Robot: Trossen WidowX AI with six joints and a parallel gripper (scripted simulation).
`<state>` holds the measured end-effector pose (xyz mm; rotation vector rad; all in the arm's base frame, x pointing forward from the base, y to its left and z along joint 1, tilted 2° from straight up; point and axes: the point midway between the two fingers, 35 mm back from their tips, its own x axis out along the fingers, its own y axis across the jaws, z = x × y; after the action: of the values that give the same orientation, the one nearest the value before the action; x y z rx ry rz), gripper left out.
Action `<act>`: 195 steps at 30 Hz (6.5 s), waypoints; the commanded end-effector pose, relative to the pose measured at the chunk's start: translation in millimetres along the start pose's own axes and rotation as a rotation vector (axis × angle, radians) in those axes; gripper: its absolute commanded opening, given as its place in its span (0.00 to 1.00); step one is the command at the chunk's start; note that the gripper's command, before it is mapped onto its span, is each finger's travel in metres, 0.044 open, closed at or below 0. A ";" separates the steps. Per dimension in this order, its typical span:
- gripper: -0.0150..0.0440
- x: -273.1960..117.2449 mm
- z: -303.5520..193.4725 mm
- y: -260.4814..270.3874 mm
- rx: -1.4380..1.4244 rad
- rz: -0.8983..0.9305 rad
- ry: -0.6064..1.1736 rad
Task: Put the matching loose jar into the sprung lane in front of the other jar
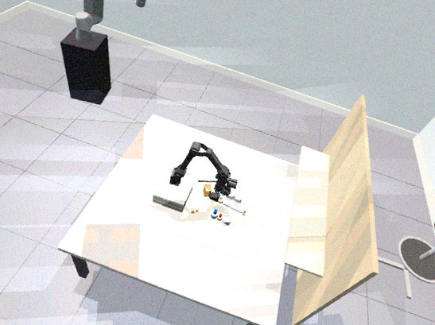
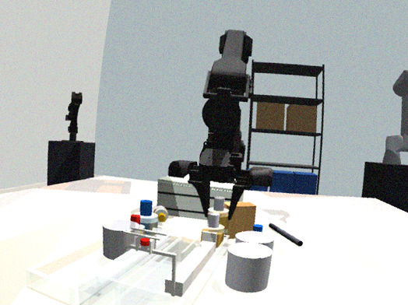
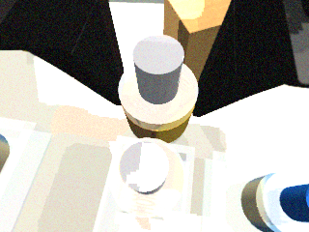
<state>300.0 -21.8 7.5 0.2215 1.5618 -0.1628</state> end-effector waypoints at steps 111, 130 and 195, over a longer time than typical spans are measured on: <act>0.25 -9.5 48.4 0.3 0.000 0.004 -0.025; 0.25 -8.4 48.4 0.3 0.000 0.004 -0.025; 0.25 -6.2 53.5 0.4 0.000 0.004 -0.026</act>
<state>344.2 -33.5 11.6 0.2273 1.5645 -0.1677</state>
